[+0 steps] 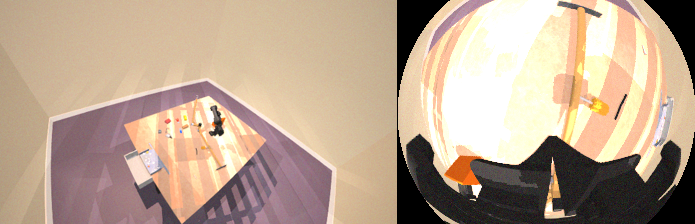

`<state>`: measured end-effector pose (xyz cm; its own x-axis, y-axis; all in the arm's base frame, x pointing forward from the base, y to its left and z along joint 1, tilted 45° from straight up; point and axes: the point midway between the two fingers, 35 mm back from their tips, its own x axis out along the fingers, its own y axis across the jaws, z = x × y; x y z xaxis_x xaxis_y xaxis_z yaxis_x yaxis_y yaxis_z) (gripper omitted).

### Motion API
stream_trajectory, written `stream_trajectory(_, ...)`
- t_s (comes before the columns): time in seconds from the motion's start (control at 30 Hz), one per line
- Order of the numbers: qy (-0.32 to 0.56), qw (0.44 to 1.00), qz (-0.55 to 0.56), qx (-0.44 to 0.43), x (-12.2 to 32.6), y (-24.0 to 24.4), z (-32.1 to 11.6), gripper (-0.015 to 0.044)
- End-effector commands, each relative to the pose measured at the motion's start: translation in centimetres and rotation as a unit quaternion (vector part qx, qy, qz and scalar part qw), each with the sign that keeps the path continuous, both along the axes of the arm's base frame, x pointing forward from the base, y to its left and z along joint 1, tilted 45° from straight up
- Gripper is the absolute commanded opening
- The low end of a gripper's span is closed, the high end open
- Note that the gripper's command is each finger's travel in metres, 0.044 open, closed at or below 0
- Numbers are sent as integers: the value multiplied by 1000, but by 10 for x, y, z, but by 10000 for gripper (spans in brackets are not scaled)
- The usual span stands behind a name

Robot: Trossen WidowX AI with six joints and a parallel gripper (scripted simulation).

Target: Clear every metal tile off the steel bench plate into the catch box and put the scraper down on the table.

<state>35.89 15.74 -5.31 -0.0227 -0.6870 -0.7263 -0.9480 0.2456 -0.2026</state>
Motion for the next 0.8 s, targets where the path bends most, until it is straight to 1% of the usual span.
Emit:
stream_trajectory(0.0,0,1000,-4,-2,1,-10,-9,0)
stream_trajectory(0.77,-10,1000,-15,-2,5,-50,-54,0)
